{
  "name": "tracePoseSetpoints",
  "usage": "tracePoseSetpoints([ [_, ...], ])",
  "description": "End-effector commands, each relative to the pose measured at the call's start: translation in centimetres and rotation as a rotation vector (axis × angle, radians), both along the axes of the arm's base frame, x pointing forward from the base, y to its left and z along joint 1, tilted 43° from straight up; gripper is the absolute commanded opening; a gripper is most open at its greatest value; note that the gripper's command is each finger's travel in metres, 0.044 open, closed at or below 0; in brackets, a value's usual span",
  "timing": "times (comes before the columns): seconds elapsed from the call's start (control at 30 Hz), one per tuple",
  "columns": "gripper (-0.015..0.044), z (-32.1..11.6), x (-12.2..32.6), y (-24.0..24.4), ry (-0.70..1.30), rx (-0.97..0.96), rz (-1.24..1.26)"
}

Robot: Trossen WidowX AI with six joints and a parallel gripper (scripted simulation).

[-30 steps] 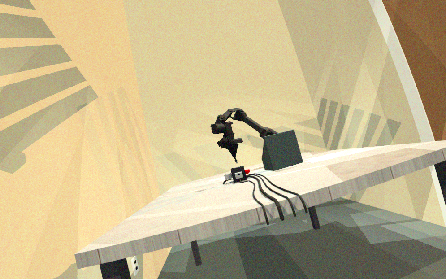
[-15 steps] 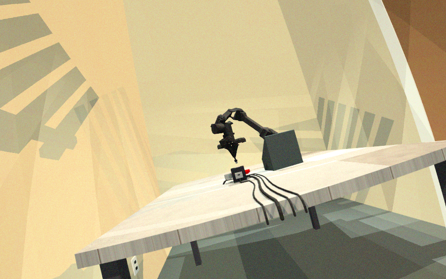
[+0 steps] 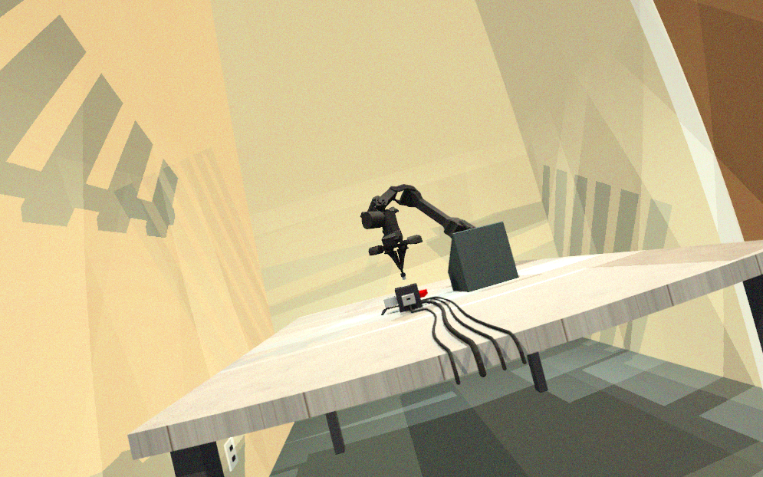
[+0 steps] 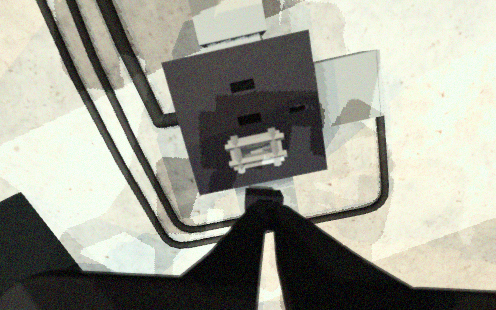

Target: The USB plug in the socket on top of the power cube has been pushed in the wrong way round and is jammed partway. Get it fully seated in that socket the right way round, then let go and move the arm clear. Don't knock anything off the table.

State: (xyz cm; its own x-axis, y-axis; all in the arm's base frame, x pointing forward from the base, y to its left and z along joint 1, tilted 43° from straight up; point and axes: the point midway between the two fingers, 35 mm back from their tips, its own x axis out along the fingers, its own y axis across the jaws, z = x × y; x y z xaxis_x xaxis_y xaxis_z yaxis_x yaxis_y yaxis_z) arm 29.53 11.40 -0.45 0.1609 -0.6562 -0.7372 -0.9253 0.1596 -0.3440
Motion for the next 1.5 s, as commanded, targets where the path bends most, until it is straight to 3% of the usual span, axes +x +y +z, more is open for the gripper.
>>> tracePoseSetpoints([
  [0.0, 0.0000, -0.02, 0.00, 0.00, 0.077, -0.018, 0.087],
  [0.27, 0.0000, -0.02, 0.00, 0.00, 0.189, -0.046, 0.212],
  [1.47, 0.0000, -0.31, 0.07, -0.05, 0.183, -0.026, 0.213],
])
